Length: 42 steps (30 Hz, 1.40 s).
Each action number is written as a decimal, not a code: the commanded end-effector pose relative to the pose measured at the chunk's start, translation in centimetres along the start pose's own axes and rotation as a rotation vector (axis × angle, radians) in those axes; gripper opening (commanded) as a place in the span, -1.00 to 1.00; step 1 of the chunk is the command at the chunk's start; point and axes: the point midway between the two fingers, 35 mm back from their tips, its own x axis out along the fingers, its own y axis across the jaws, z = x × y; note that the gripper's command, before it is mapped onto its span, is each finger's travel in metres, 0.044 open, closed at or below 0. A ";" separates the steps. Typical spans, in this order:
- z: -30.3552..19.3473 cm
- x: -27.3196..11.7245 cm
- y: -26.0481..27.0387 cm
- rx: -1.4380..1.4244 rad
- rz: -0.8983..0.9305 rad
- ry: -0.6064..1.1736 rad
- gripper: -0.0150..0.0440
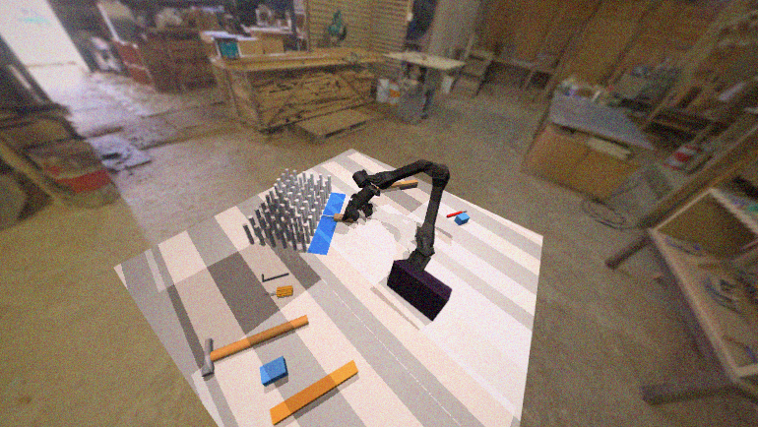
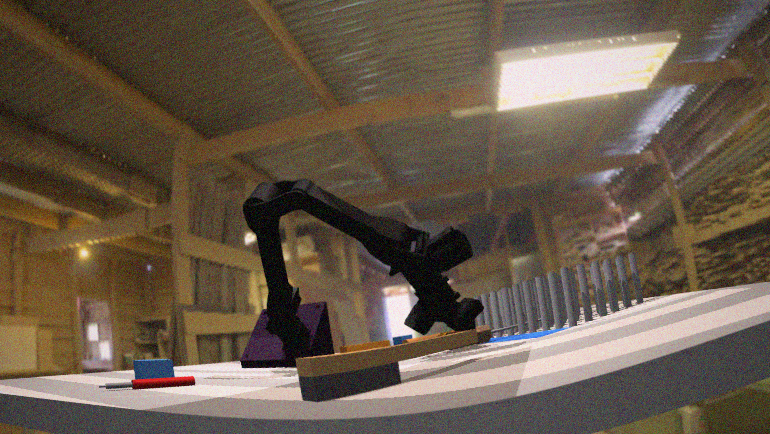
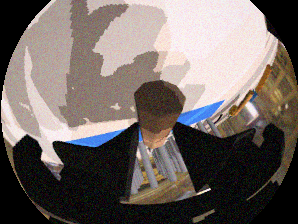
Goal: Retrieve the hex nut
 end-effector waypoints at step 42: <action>2.6 -1.7 -0.1 -0.008 -0.002 0.001 -0.49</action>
